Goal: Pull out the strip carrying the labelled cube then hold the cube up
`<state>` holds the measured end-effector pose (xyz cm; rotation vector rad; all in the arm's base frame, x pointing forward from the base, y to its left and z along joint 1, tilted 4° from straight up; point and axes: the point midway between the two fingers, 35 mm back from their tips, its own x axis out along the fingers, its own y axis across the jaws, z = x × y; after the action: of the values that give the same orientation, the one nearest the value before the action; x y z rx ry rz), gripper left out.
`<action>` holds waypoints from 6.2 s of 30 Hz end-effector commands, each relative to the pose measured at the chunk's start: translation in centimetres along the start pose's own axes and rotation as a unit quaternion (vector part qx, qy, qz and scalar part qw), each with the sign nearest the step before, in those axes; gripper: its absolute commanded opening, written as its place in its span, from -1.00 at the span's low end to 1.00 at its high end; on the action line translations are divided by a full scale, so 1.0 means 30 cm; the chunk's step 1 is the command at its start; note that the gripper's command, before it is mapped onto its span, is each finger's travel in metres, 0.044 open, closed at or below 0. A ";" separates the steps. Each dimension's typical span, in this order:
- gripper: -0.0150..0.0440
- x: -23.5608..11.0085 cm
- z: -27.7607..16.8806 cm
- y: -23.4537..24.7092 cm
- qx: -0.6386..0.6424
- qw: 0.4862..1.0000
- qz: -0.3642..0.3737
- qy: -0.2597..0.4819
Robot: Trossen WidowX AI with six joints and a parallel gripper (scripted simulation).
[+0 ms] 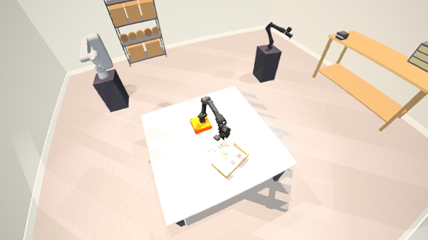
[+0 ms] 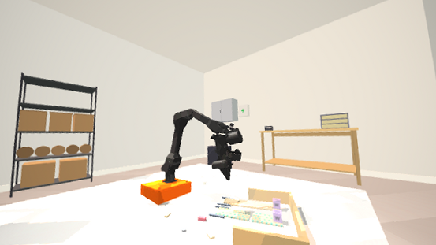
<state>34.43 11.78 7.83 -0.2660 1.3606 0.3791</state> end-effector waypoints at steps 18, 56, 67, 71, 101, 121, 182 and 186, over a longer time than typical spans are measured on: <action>-0.49 0.149 -0.009 0.043 -0.035 0.994 0.011 0.099; -0.49 0.321 -0.049 0.054 -0.035 0.994 0.012 0.099; -0.49 0.322 -0.049 0.054 -0.035 0.994 0.012 0.099; -0.49 0.322 -0.049 0.054 -0.035 0.994 0.012 0.099; -0.49 0.332 -0.047 0.054 -0.035 0.994 0.012 0.099; -0.49 0.317 -0.143 0.053 -0.035 0.994 0.012 0.101; -0.49 0.263 -0.452 0.042 -0.035 0.994 0.012 0.105; -0.49 0.259 -0.472 0.041 -0.035 0.994 0.012 0.105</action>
<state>23.50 8.59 -2.05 -0.3447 1.5385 0.4299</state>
